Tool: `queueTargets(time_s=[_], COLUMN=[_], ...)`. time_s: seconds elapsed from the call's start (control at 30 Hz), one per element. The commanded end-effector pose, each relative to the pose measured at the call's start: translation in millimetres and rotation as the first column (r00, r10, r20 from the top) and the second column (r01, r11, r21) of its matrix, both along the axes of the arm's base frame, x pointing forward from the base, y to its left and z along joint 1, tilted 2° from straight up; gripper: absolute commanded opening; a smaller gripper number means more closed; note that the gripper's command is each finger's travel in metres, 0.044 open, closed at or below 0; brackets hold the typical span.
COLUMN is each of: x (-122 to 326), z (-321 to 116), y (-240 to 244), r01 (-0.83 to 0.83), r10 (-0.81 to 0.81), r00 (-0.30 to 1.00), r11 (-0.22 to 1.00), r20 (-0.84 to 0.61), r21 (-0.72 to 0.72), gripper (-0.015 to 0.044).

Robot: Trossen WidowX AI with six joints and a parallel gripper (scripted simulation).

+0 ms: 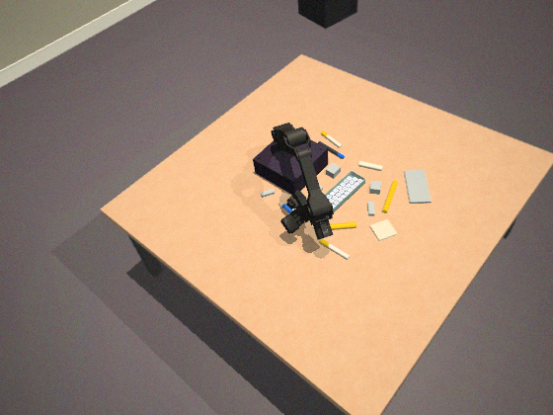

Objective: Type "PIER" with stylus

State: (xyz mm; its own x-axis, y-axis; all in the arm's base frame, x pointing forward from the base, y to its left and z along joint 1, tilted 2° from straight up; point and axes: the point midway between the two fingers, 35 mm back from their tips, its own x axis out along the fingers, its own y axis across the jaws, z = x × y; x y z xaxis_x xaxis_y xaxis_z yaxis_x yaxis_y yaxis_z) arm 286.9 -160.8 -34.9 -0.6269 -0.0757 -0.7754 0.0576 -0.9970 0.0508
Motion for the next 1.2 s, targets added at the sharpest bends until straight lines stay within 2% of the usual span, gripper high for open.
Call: queueTargets(time_s=[0.0, 0.3, 0.5, 0.7, 0.9, 1.17], x=[-2, -2, -2, -1, -2, -4], z=[-9, -9, -7, -4, 48, 50], y=[1, 1, 0, 1, 3, 1], r01=[0.005, 0.005, 0.001, 0.001, 0.002, -0.005], r10=[-0.005, -0.005, -0.001, -0.001, -0.002, 0.005], r00=[1.0, 1.0, 1.0, 1.0, 1.0, 1.0], r11=[1.0, 1.0, 1.0, 1.0, 1.0, 1.0], r20=[-0.007, -0.007, -0.007, -0.007, -0.006, 0.018], r21=[0.003, 0.003, 0.003, 0.003, 0.004, -0.001], gripper=[0.0, 0.0, 0.015, 0.015, 0.015, 0.015])
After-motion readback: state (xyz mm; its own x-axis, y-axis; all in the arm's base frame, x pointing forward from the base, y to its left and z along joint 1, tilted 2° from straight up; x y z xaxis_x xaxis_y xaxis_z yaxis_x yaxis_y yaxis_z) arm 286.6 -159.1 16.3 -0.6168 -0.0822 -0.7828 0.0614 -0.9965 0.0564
